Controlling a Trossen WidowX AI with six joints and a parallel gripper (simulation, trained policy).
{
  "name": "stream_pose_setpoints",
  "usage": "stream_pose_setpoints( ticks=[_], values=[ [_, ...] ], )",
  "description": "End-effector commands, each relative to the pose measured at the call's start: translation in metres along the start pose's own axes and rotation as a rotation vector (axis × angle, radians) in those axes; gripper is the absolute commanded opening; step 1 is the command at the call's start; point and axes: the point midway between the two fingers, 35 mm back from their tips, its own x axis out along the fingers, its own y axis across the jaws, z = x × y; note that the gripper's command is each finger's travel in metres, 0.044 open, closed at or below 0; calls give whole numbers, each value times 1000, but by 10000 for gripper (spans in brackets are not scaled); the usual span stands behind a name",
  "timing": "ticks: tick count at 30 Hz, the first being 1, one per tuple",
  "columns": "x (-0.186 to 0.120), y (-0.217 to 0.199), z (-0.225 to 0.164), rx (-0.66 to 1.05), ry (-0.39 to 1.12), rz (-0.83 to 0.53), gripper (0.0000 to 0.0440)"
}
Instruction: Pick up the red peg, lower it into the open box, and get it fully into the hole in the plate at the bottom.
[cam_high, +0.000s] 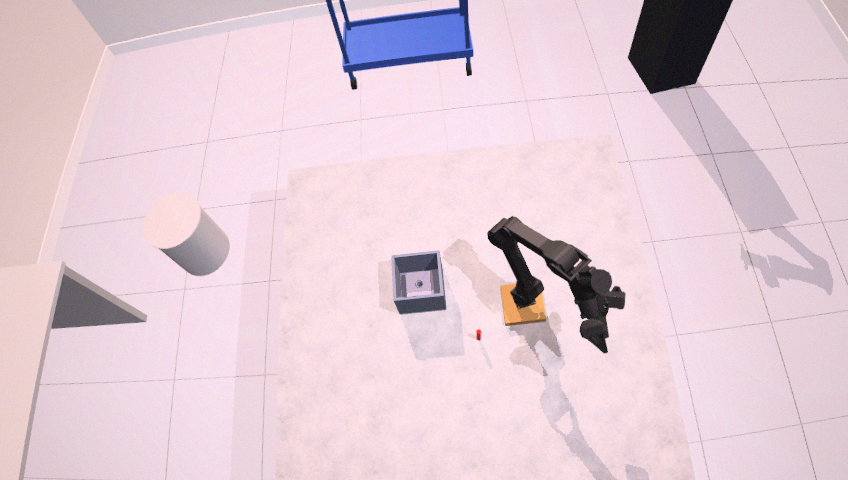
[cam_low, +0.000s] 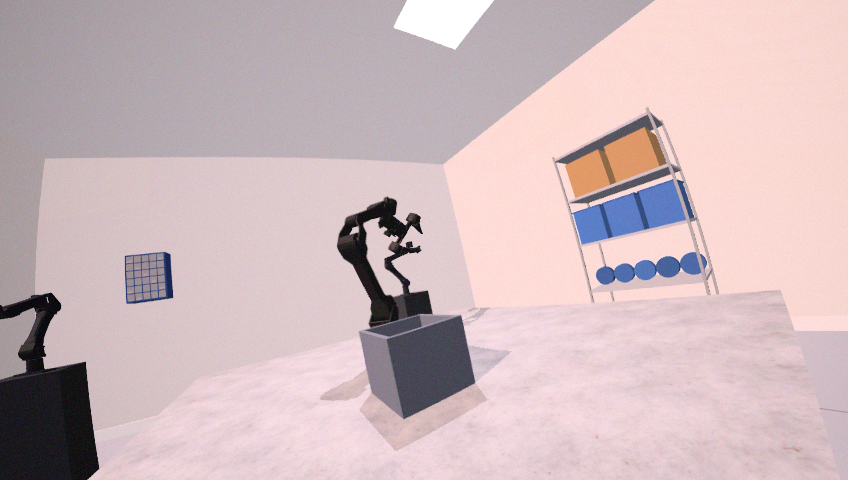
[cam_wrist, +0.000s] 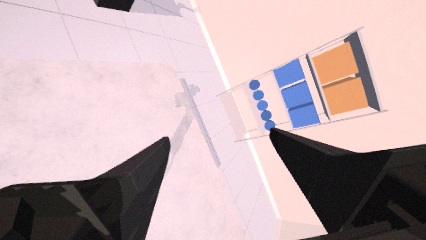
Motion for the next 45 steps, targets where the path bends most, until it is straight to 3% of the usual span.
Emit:
stream_pose_setpoints(
  ticks=[1,22,45],
  values=[
    [8,1,-17,114,65,13,440],
    [28,6,-117,754,433,-36,440],
    [15,29,-216,1444,809,-229,440]
  ],
)
